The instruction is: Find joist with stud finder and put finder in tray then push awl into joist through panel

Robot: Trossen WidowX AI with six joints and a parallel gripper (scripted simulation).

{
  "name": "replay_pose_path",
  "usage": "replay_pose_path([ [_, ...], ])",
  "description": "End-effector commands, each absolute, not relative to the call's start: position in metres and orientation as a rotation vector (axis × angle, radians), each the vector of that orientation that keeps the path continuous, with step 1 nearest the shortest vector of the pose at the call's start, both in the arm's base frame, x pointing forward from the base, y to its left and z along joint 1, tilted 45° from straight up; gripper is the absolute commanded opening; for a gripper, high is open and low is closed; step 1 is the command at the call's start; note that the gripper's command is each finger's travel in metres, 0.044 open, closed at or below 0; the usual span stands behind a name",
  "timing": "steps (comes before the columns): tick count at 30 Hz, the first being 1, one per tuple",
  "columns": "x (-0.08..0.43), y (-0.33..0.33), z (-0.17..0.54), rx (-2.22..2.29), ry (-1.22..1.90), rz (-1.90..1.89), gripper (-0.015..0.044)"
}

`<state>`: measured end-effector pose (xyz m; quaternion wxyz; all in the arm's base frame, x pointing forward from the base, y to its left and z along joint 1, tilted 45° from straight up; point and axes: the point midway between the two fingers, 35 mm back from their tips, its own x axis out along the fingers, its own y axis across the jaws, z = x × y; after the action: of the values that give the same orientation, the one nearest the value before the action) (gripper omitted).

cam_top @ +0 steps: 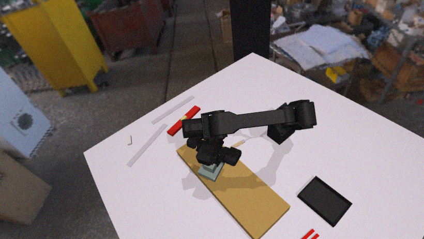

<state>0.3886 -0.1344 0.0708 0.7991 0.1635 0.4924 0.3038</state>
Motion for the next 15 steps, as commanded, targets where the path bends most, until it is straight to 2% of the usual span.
replay_pose_path([
  [1, 0.391, -0.110, 0.099, 0.278, 1.012, 0.696, 0.0000],
  [15, 0.378, -0.030, 0.159, 0.105, 0.914, 0.843, 0.0000],
])
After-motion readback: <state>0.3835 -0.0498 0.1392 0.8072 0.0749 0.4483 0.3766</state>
